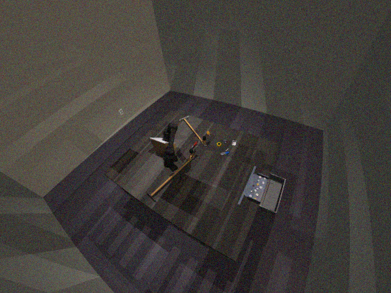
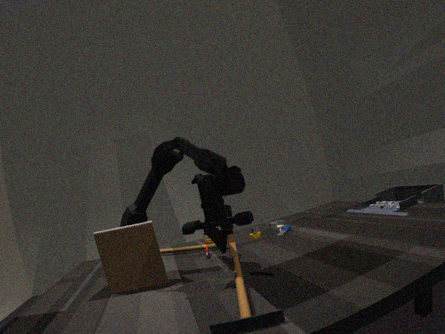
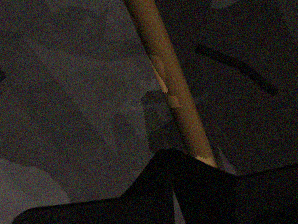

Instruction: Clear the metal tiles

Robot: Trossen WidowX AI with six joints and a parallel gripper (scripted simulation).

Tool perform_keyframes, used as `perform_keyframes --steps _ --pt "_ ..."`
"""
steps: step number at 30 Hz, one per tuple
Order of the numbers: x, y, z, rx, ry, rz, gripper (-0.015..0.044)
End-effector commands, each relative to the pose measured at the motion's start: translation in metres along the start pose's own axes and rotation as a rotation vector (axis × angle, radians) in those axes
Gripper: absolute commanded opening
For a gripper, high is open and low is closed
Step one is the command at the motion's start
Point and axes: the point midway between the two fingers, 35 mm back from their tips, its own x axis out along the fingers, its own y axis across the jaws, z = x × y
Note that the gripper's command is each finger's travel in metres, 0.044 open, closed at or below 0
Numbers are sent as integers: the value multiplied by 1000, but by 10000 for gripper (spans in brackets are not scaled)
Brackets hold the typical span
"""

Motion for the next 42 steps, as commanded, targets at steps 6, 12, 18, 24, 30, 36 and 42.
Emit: perform_keyframes --steps 6,12,18,24,30,36,42 --pt "-22 2 -1 -18 9 -10 0" --pt "-48 20 -2 -115 9 -9 0" --pt "-70 39 -3 -203 8 -8 0" --pt "-64 38 -4 -207 8 -8 0" --pt "-49 35 -4 -211 9 -9 0" --pt "-33 32 -5 -214 9 -10 0" --pt "-17 30 -5 -218 9 -10 0"
